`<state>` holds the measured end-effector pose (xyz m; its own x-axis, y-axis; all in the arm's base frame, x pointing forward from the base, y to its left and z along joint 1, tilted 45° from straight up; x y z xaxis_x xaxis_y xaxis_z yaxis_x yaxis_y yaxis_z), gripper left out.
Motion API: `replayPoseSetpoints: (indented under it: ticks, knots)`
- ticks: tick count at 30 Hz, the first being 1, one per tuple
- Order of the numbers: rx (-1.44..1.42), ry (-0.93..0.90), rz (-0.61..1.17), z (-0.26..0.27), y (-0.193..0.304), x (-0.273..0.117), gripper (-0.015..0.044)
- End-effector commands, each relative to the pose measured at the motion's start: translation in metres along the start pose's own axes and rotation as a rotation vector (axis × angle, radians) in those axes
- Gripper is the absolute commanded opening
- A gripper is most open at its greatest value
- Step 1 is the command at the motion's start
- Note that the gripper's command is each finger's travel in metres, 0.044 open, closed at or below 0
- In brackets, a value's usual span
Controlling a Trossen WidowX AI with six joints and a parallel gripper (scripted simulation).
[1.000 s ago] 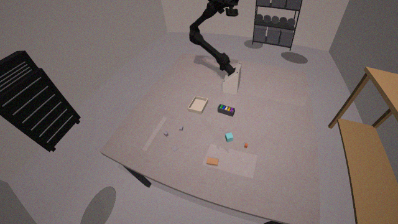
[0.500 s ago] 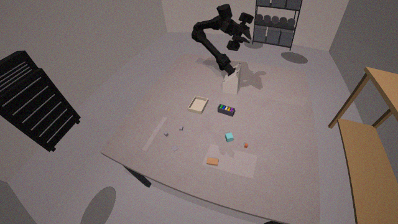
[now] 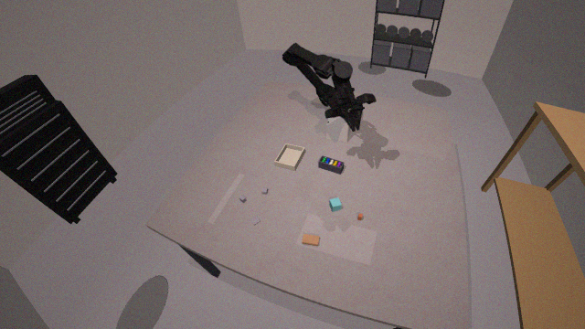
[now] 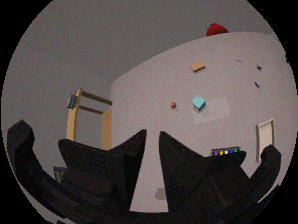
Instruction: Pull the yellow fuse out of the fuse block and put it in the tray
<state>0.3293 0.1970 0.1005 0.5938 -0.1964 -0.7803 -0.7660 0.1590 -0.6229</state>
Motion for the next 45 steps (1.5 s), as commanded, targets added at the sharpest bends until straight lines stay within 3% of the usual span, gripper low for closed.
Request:
replayPoseSetpoints:
  ticks: [1, 12, 45]
  knots:
    - [-0.078, 0.210, 0.112, -0.051, 0.022, 0.041, 0.0066]
    - [-0.254, 0.648, 0.475, -0.175, 0.080, 0.093, 0.0066]
    - [-0.257, 0.656, 0.483, -0.188, 0.086, 0.112, 0.0066]
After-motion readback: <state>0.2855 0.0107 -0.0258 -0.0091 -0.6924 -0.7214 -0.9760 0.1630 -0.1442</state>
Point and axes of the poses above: the point midway between the two fingers, 35 mm back from their tips, its own x axis out along the fingers, its own z axis across the jaws, y = z × x, the point moved 4 cm from there along -x, back along the fingers, and after that the axes turned 1 degree about x, right-handed, at the moved point
